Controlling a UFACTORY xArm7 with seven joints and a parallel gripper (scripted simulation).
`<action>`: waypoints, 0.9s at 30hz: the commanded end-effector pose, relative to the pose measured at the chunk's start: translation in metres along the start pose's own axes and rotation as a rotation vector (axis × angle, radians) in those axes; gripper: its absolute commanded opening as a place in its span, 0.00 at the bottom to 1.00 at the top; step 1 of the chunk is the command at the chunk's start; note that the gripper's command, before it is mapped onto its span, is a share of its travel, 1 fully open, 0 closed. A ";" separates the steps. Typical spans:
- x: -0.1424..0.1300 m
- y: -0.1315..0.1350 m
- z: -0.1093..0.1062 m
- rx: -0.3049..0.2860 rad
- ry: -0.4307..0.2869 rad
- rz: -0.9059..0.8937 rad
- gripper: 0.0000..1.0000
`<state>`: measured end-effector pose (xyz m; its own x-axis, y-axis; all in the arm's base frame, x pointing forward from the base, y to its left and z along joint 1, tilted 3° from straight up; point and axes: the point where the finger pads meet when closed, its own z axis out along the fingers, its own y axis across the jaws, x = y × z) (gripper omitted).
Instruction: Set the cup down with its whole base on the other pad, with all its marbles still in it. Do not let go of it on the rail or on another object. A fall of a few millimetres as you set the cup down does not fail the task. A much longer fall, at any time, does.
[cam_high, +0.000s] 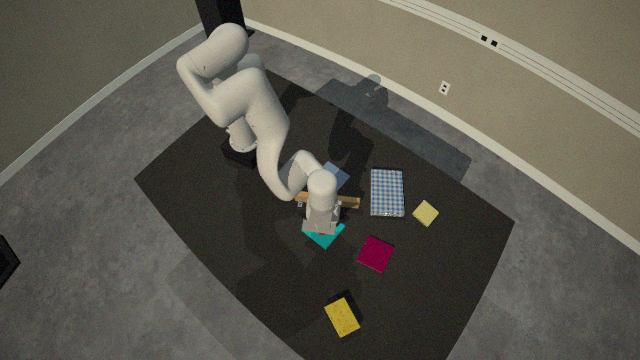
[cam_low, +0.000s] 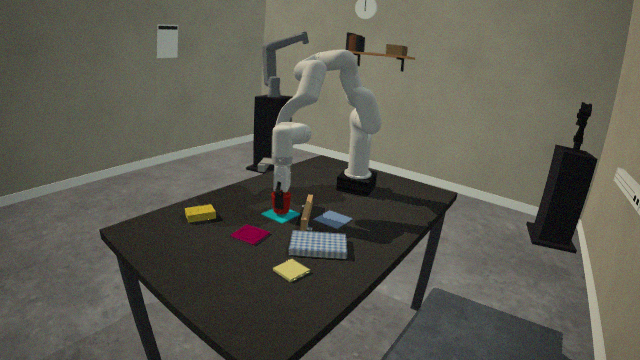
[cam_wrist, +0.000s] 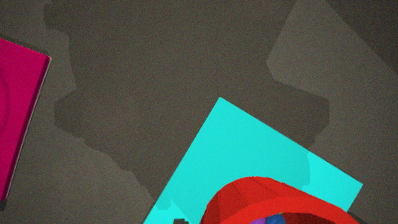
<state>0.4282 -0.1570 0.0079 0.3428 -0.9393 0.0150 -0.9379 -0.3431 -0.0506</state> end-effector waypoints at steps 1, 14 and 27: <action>0.001 -0.001 -0.001 0.003 0.003 0.000 0.85; 0.001 -0.001 0.000 0.003 0.003 0.000 0.85; 0.002 -0.001 0.005 0.003 0.003 0.000 0.85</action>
<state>0.4287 -0.1574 0.0034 0.3428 -0.9393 0.0150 -0.9379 -0.3431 -0.0507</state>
